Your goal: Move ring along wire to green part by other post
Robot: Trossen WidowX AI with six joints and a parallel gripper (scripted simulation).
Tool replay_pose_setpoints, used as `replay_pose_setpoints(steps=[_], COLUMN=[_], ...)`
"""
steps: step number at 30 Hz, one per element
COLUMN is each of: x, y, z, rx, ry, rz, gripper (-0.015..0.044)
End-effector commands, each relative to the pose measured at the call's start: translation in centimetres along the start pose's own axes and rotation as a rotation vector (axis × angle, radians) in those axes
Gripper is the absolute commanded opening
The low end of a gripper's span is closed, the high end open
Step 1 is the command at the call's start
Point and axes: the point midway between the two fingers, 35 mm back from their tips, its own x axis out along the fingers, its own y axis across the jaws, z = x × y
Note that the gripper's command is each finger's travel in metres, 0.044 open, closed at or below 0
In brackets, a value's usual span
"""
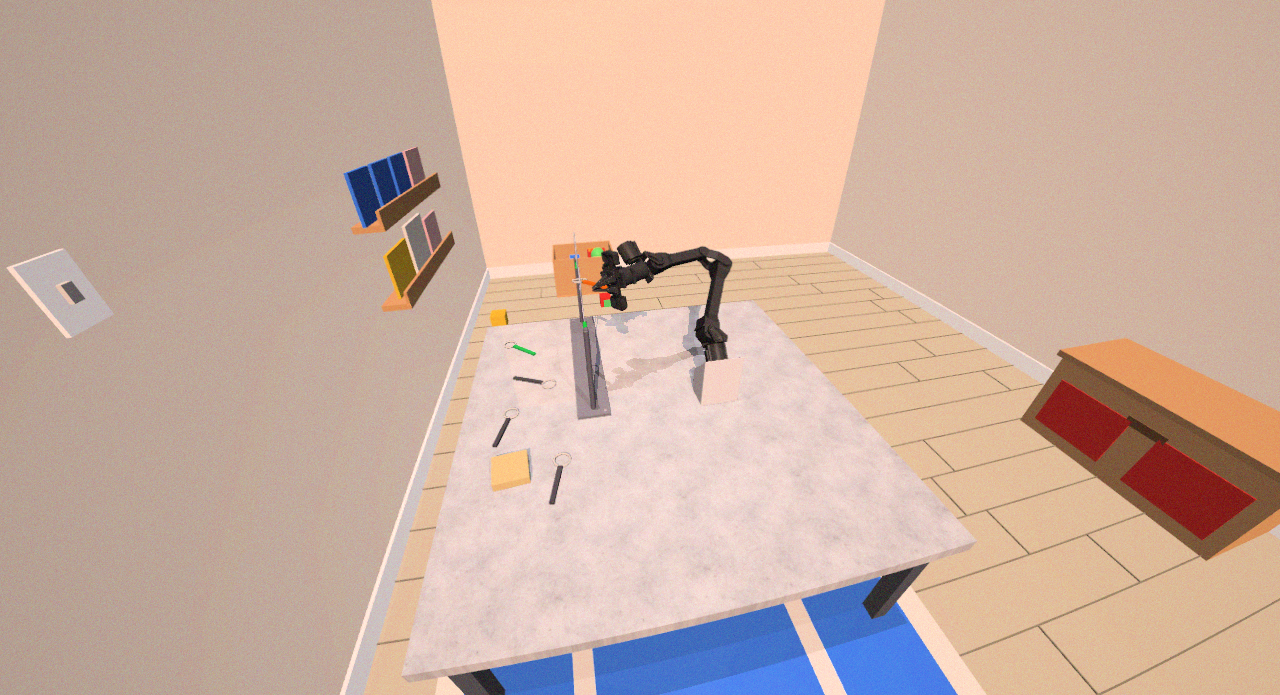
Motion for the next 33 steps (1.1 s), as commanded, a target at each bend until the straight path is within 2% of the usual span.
replay_pose_setpoints(steps=[1, 33], x=[-0.1, -0.2], y=[0.1, -3.6], z=[0.2, 1.4], rx=[-0.053, -0.595], ry=[-0.012, -0.081], rz=[-0.021, -0.325], gripper=[-0.015, -0.015])
